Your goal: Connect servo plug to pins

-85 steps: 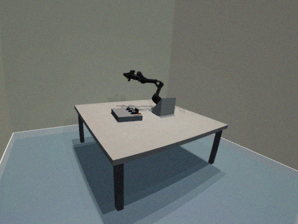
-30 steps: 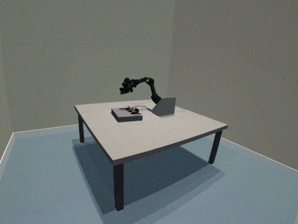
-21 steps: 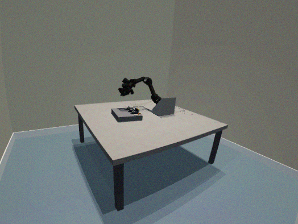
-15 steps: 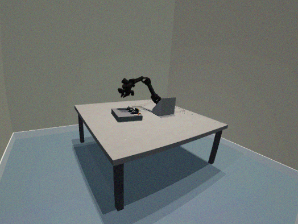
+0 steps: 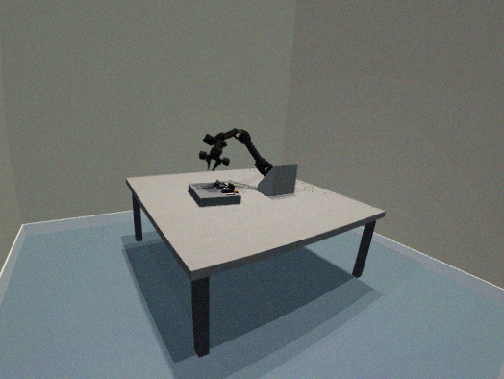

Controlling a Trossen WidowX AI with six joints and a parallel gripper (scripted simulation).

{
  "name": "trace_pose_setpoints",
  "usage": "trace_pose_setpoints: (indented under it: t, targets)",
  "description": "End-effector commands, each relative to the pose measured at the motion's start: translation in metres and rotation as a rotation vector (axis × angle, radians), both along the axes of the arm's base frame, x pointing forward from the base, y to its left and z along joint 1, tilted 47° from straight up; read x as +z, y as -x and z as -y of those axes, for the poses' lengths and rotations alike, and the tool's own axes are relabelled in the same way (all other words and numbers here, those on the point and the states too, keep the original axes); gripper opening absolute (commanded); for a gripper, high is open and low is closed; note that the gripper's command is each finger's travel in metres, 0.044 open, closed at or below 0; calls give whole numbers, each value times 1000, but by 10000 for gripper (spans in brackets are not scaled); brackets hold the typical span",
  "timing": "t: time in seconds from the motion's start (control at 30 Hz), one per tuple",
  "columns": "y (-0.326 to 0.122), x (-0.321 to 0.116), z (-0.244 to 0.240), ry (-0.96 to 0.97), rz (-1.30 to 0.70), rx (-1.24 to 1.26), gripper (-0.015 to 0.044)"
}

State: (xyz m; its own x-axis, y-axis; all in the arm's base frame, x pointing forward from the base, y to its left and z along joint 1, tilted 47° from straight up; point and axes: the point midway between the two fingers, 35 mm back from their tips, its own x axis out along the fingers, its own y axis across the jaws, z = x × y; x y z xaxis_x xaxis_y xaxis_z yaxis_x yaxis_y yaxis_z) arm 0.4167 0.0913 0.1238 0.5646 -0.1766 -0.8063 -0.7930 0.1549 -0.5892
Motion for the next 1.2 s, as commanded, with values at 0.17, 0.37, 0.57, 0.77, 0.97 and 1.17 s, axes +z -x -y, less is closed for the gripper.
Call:
trace_pose_setpoints:
  t: [0.17,0.37,0.57,0.77,0.97,1.17]
  targets:
    - [0,-29,-15,189,-161,163,115]
    - [2,-48,-23,305,-270,276,115]
    - [6,-67,-31,419,-382,394,115]
    - [11,-86,-39,529,-495,516,115]
    - [17,-103,-46,636,-610,643,115]
    - [24,-120,-52,739,-728,773,115]
